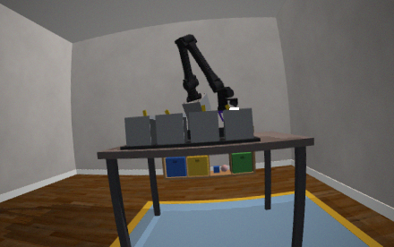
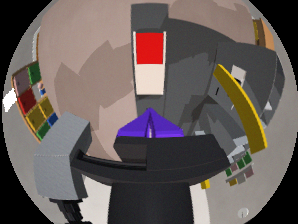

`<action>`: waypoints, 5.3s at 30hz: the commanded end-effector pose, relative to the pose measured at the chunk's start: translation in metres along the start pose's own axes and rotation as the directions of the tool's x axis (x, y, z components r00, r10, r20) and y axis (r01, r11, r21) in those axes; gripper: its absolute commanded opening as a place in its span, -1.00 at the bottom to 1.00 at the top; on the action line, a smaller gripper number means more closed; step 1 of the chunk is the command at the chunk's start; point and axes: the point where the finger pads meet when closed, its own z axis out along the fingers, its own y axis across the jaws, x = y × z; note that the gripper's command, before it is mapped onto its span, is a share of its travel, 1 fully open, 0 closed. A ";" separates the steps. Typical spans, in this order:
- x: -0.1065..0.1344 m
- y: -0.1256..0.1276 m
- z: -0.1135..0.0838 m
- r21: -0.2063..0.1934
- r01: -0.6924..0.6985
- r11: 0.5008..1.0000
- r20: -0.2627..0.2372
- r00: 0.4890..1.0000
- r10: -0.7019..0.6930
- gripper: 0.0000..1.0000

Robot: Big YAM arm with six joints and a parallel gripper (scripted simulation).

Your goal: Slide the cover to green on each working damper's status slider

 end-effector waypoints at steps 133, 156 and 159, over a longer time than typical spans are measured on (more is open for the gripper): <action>-0.001 0.000 0.028 -0.002 -0.001 1.000 0.001 1.000 0.001 -1.00; -0.001 0.003 0.027 -0.004 0.001 1.000 0.000 1.000 -0.001 -1.00; -0.001 0.003 0.027 -0.004 0.001 1.000 0.000 1.000 -0.001 -1.00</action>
